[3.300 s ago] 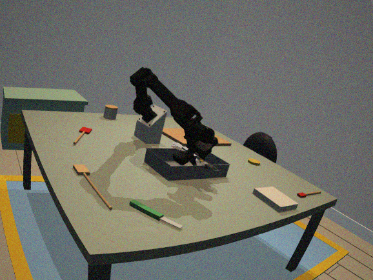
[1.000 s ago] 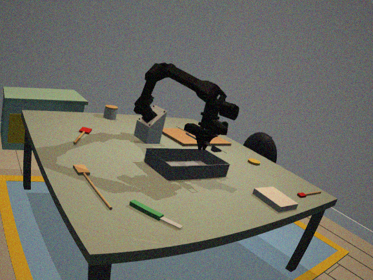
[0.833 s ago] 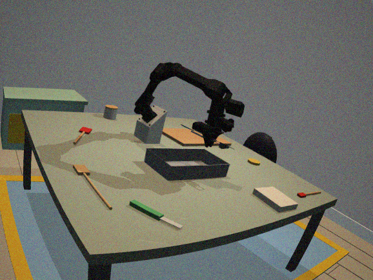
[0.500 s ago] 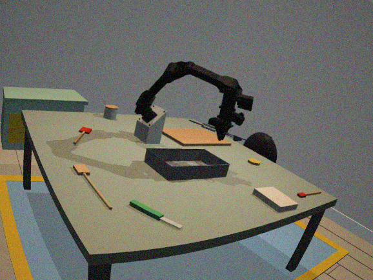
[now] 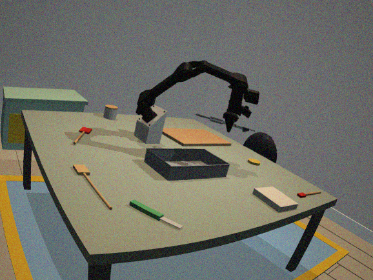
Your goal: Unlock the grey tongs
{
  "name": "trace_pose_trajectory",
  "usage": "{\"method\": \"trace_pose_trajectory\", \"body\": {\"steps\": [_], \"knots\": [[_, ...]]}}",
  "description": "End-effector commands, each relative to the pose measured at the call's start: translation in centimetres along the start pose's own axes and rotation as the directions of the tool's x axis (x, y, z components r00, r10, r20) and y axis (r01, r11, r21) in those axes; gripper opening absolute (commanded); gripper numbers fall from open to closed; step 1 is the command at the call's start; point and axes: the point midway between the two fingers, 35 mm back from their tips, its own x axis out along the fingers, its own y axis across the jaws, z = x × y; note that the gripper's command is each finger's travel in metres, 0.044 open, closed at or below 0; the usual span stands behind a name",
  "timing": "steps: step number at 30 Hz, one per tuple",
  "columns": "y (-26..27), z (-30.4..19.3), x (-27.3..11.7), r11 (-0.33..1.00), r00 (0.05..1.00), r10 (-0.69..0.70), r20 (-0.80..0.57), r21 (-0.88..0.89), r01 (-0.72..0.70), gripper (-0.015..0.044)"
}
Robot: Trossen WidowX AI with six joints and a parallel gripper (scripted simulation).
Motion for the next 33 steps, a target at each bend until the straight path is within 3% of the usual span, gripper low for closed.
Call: {"method": "trace_pose_trajectory", "body": {"steps": [1,15,33], "knots": [[3.7,-0.3,-0.3,0.997,1.0,-0.005,-0.006,-0.082,0.004,-0.015],[9.6,-1.9,-0.8,0.975,1.0,-0.011,-0.007,-0.223,0.009,-0.015],[21.7,-9.3,-2.3,0.831,1.0,0.019,0.003,-0.557,-0.014,-0.015]]}}
